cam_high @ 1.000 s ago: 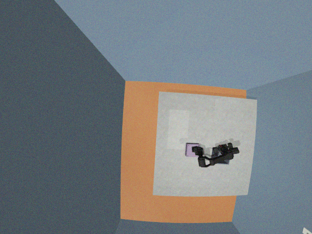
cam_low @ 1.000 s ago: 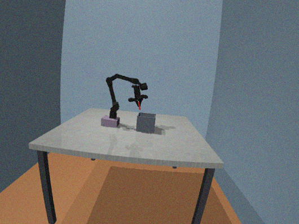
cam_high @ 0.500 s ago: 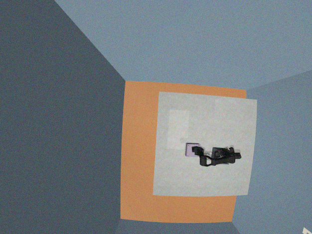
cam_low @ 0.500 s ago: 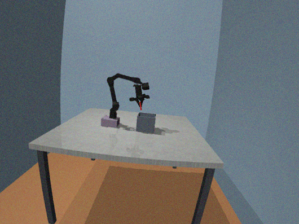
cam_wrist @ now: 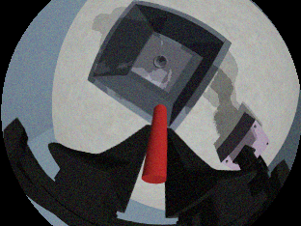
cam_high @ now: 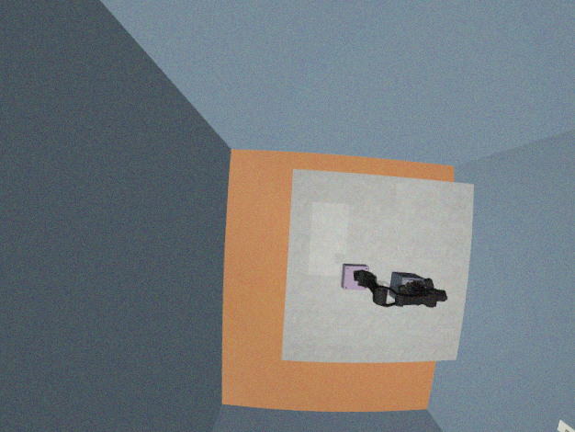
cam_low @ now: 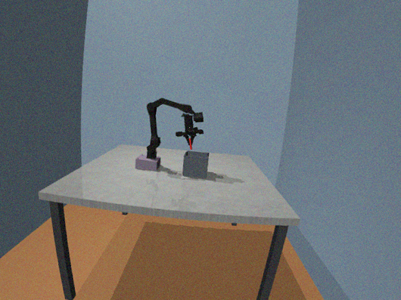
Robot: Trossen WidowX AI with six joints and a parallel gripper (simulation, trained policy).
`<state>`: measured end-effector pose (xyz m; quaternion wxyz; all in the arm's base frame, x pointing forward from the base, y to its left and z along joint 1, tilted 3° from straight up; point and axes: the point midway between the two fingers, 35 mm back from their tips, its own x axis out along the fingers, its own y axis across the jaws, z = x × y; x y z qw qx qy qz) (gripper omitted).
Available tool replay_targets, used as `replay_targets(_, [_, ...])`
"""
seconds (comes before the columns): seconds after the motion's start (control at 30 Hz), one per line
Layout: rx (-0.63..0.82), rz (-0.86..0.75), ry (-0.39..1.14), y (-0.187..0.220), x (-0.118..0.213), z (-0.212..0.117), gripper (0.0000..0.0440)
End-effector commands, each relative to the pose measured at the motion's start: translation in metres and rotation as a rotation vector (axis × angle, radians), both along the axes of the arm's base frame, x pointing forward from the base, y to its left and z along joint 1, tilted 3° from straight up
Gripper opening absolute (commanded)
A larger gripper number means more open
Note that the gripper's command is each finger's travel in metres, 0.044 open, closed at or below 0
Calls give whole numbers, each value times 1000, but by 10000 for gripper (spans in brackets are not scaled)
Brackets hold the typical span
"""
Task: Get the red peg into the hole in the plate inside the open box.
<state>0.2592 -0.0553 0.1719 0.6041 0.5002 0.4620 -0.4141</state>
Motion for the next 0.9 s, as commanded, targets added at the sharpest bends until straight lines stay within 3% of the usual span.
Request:
replay_targets(0.0, [-2,0,3,-8,4,-1,0])
replay_targets(0.87, [5,5,51,-54,28,-52,0])
